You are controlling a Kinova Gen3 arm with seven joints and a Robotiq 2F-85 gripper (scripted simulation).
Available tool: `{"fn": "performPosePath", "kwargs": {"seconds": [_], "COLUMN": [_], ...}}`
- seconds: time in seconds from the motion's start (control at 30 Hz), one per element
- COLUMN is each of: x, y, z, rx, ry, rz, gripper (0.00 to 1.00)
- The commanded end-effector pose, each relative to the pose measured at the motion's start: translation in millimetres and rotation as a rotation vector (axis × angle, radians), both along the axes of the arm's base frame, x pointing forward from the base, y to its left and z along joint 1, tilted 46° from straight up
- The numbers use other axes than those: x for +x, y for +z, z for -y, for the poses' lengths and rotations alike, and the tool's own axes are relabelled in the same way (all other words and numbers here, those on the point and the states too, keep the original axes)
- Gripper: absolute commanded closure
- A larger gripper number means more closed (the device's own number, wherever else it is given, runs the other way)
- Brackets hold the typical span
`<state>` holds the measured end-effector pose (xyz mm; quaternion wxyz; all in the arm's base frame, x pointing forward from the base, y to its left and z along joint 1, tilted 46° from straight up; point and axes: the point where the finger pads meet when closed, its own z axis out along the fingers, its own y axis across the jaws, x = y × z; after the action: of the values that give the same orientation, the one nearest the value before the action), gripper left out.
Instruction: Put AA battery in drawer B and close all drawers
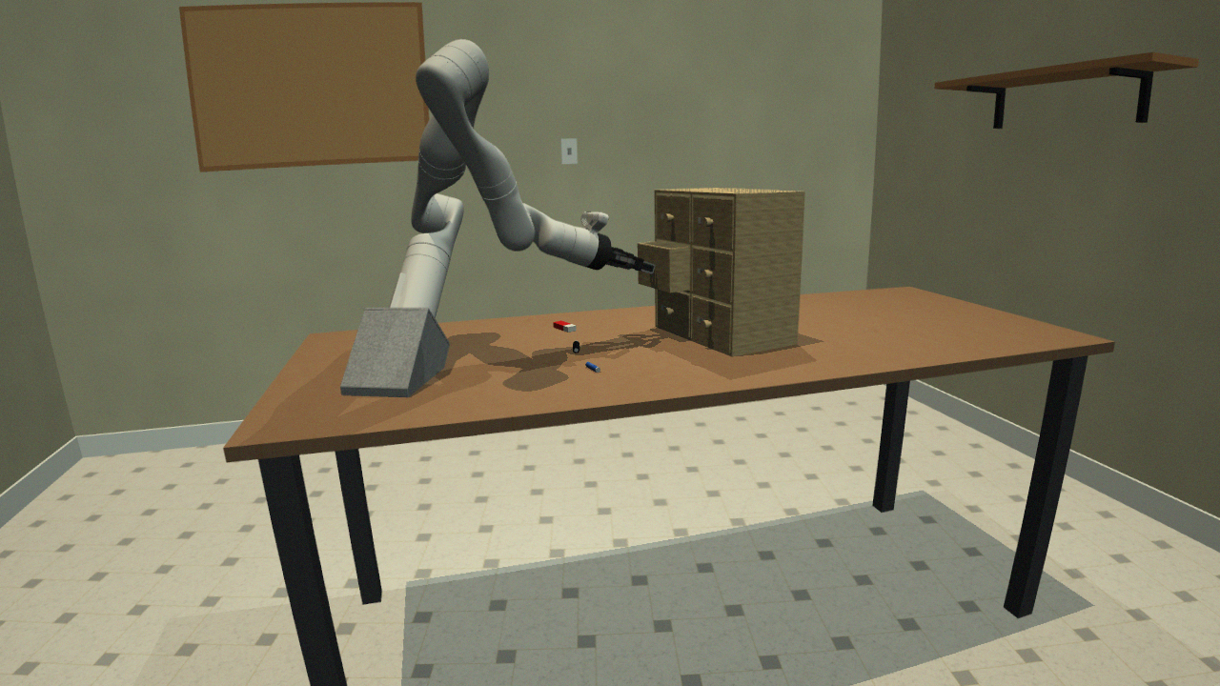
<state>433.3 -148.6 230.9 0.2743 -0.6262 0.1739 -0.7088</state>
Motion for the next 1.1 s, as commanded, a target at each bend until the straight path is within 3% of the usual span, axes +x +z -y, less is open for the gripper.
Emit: {"fn": "performPosePath", "kwargs": {"seconds": [0.0, 1.07], "x": [-3.8, -17.8], "y": [-1.6, -8.1], "z": [2, 0], "rx": [0.003, 0.003], "ry": [-0.005, -0.005], "rz": [-0.001, -0.001], "gripper": [0.87, 0.87]}}
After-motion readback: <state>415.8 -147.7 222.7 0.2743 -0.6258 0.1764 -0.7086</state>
